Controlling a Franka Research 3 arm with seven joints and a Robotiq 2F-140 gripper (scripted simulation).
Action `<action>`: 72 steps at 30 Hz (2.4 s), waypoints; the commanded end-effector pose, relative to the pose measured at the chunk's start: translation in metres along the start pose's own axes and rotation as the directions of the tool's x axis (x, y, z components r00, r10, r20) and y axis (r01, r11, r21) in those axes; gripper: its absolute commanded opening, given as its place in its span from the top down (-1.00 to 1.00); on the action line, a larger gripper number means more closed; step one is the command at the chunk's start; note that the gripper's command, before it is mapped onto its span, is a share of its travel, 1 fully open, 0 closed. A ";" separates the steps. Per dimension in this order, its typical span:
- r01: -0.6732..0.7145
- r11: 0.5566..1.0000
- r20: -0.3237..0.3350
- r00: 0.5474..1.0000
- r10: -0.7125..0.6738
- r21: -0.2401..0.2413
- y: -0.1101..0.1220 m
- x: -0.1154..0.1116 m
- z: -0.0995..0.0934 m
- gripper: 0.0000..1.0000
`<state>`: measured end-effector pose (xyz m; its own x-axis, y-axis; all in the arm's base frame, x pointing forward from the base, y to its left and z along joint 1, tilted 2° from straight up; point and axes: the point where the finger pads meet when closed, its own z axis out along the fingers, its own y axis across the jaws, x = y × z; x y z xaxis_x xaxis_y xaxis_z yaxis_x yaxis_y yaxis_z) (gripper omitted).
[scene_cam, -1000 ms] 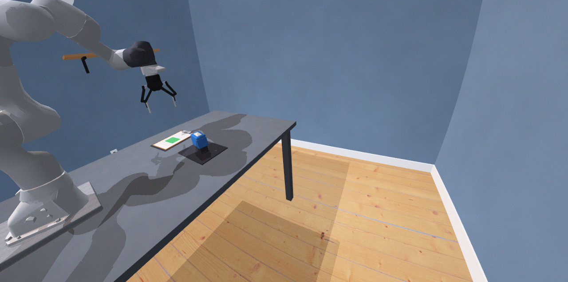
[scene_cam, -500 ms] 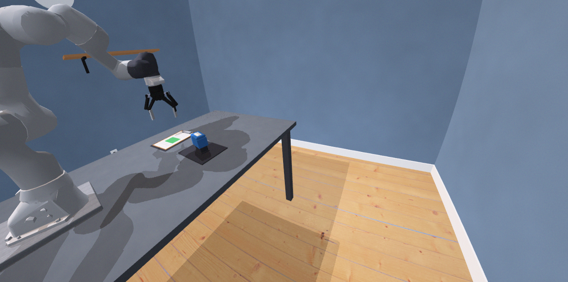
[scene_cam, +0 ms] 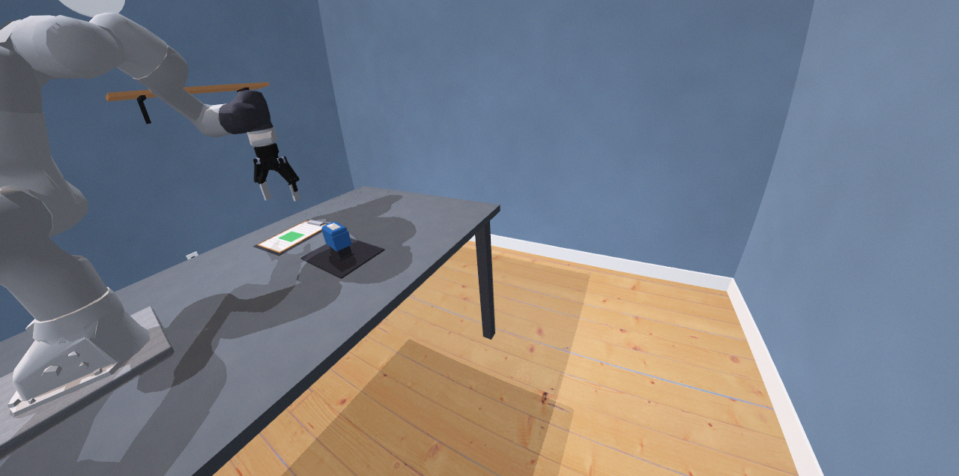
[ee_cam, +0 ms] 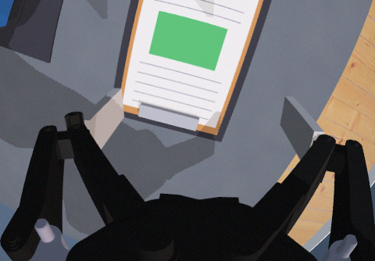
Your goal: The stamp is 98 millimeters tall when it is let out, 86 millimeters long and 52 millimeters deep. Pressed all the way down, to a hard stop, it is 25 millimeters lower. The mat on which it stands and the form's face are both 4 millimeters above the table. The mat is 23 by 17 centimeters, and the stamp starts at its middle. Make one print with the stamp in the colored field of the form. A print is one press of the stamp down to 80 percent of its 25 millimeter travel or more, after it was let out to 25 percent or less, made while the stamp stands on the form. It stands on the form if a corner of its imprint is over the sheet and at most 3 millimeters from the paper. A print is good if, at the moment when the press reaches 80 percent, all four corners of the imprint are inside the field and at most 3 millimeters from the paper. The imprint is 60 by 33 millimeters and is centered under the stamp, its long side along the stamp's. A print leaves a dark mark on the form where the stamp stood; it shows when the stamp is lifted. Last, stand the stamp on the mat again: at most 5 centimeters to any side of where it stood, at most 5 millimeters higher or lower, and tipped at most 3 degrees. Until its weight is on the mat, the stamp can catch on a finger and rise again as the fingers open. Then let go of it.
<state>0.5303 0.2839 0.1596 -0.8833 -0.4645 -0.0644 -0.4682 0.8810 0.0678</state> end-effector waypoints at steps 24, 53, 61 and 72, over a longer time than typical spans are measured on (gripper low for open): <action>-0.293 0.955 -0.025 0.955 0.294 0.044 0.000 0.001 -0.001 -1.00; 0.228 0.972 -0.027 0.974 -0.227 0.050 0.002 -0.002 -0.058 -1.00; 0.468 0.882 -0.041 0.884 -0.466 0.056 0.003 -0.002 -0.063 -0.11; 0.688 0.725 -0.059 0.725 -0.686 0.025 -0.017 0.006 -0.061 -0.11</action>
<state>0.5321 0.2706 0.2219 -0.5486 -0.8356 -0.0270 -0.8350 0.5493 -0.0342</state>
